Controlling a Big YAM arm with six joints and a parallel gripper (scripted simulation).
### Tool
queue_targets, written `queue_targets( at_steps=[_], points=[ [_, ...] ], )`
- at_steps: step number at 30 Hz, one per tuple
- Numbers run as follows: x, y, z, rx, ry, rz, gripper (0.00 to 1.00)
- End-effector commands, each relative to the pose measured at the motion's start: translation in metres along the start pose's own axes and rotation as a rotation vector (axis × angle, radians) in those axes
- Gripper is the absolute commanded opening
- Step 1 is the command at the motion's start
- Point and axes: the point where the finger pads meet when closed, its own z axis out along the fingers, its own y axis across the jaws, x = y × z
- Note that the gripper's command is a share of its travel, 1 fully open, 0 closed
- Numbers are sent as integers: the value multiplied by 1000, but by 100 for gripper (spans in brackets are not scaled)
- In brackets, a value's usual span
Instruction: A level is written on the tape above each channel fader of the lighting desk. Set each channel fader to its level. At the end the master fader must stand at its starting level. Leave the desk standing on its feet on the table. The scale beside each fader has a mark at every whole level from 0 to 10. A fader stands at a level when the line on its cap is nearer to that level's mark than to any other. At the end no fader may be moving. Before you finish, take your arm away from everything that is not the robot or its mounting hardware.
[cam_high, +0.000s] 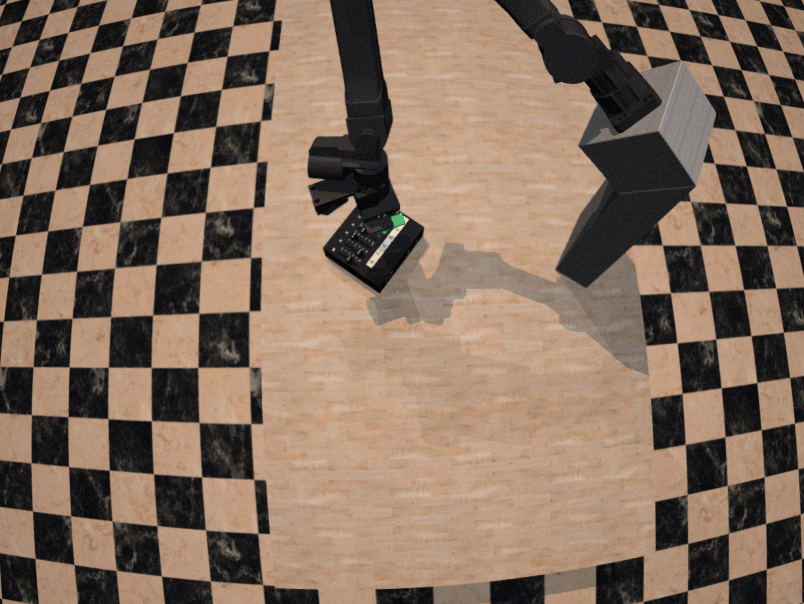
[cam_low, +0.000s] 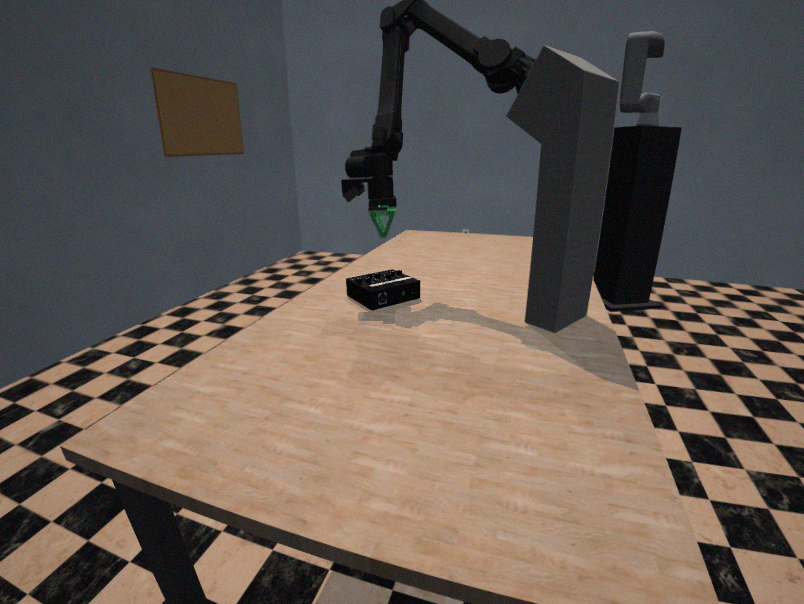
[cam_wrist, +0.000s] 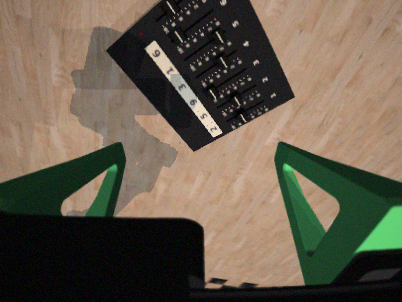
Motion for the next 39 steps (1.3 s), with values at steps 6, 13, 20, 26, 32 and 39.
queue_targets(
  at_steps=[6, 13, 20, 26, 32, 39],
  points=[
    [-10, 5, -10, 20, -30, 300, 100],
    [-3, -8, 11, 36, -28, 394, 100],
    [44, -33, 80, 27, -35, 860, 100],
    [41, -25, 84, 8, -46, 971, 0],
    [37, -32, 76, 16, -56, 975, 0],
    [47, -34, 79, 25, -40, 980, 0]
  ],
)
